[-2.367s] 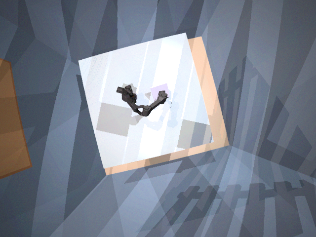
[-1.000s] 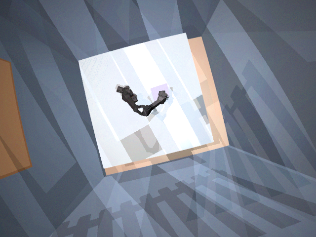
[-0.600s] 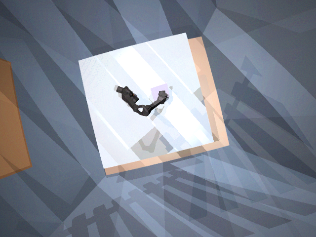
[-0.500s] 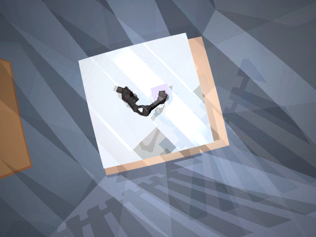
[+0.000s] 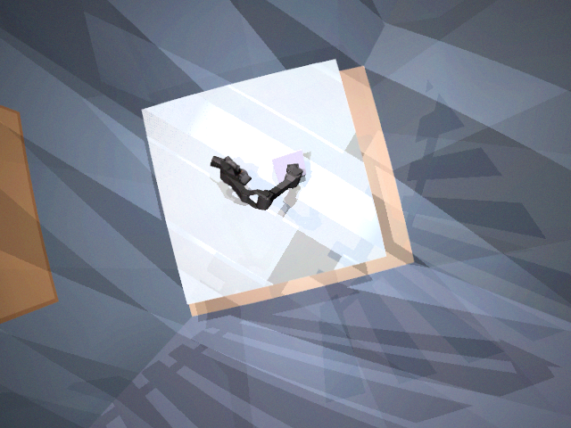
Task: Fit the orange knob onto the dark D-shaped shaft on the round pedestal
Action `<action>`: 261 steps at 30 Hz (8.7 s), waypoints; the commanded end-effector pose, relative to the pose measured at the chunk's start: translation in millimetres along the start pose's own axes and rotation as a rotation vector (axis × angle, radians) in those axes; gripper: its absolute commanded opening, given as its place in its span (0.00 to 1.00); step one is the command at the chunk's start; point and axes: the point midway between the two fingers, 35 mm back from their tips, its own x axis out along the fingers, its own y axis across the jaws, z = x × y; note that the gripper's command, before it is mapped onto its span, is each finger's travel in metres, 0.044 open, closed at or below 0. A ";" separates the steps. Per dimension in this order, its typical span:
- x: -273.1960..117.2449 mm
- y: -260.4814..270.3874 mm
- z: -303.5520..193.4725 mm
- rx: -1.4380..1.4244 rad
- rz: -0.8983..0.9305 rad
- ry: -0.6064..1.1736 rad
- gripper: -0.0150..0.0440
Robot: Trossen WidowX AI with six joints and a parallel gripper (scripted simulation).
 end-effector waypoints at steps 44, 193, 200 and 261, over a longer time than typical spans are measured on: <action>3.2 -1.8 0.6 -0.391 -0.004 0.001 0.25; 1.1 -1.8 2.2 -1.438 -0.003 0.003 0.25; 2.3 -1.5 3.0 -1.438 -0.003 0.003 0.25; 2.2 -1.9 3.1 -1.857 -0.003 0.004 0.25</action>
